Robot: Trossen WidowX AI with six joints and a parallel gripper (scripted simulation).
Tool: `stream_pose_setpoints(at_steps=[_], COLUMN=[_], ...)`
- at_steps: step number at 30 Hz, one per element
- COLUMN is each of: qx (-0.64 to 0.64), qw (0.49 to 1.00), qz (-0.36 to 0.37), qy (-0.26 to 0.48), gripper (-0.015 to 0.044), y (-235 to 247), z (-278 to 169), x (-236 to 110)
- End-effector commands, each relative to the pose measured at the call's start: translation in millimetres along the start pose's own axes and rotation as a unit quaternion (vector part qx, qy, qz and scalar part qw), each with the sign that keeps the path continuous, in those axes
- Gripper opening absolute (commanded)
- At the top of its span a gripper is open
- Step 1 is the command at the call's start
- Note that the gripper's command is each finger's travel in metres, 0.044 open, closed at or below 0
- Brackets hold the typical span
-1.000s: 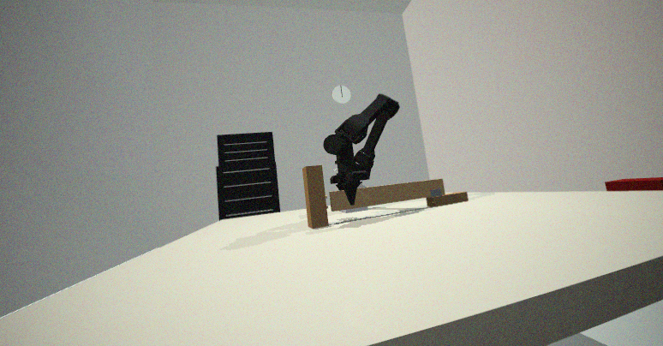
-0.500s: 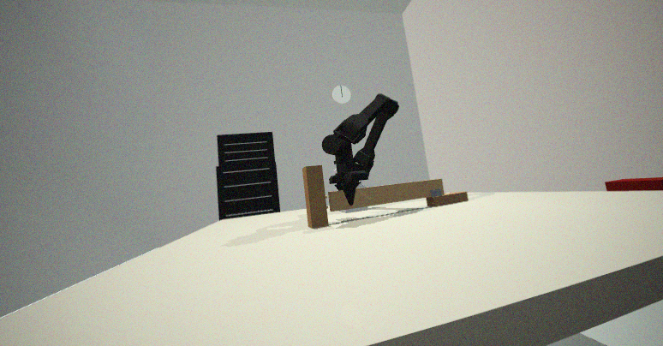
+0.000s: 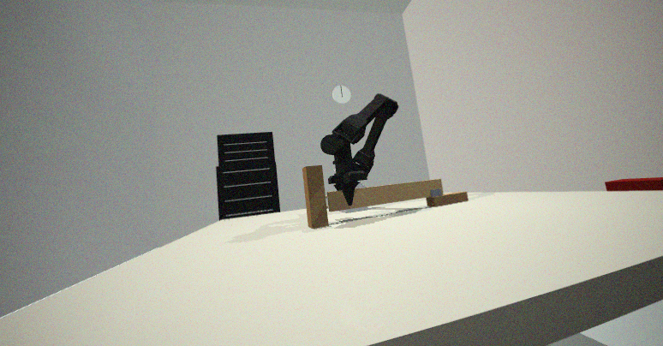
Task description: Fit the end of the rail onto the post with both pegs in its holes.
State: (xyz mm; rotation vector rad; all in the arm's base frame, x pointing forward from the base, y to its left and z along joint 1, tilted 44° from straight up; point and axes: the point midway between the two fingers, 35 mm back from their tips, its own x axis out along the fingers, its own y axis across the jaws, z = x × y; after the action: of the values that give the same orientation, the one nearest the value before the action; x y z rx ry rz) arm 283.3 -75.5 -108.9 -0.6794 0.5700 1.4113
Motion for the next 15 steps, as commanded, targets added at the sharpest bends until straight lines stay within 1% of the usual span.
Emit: stream_pose_setpoints(at_steps=[1,15], qx=[-0.001,-0.001], qw=[1.0,1.0], qz=[-0.005,-0.005], qy=[0.002,0.002], gripper=[0.0,0.0], y=[-1.6,-1.6], z=[-3.3,-6.7], x=[-3.2,-3.3])
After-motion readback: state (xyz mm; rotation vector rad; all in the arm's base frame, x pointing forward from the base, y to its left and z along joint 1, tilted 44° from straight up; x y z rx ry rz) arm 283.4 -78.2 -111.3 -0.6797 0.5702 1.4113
